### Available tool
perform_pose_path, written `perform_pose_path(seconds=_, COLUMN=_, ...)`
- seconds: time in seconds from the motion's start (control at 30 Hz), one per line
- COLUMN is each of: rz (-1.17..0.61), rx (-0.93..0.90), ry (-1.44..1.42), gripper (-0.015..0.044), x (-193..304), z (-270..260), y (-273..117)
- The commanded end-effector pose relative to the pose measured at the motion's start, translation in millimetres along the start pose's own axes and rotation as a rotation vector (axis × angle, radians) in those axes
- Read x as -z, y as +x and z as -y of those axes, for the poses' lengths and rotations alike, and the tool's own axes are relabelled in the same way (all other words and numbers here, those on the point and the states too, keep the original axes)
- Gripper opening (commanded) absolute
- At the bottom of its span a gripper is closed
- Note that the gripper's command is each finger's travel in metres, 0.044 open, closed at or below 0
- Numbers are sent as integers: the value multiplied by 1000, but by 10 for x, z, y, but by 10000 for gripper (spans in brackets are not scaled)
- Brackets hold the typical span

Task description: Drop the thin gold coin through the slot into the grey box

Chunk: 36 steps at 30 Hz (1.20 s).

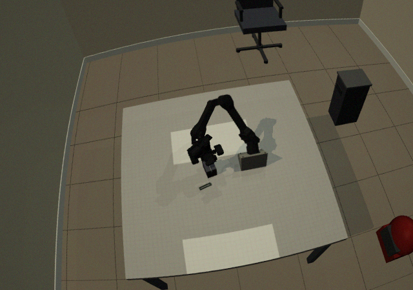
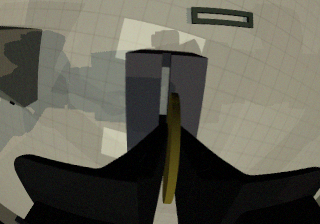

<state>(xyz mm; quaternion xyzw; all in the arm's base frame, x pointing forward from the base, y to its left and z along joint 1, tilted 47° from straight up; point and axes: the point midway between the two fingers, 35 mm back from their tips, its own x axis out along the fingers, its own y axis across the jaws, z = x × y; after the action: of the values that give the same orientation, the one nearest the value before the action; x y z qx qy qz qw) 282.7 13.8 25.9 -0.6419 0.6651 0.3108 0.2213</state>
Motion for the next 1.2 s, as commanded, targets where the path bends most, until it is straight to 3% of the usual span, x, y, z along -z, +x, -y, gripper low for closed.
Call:
perform_pose_path(seconds=0.0, rz=-4, rx=-2, ry=-4, gripper=4, x=27, z=-28, y=17)
perform_pose_path(seconds=1.17, rz=5, rx=3, ry=-4, gripper=0, x=38, z=-34, y=38)
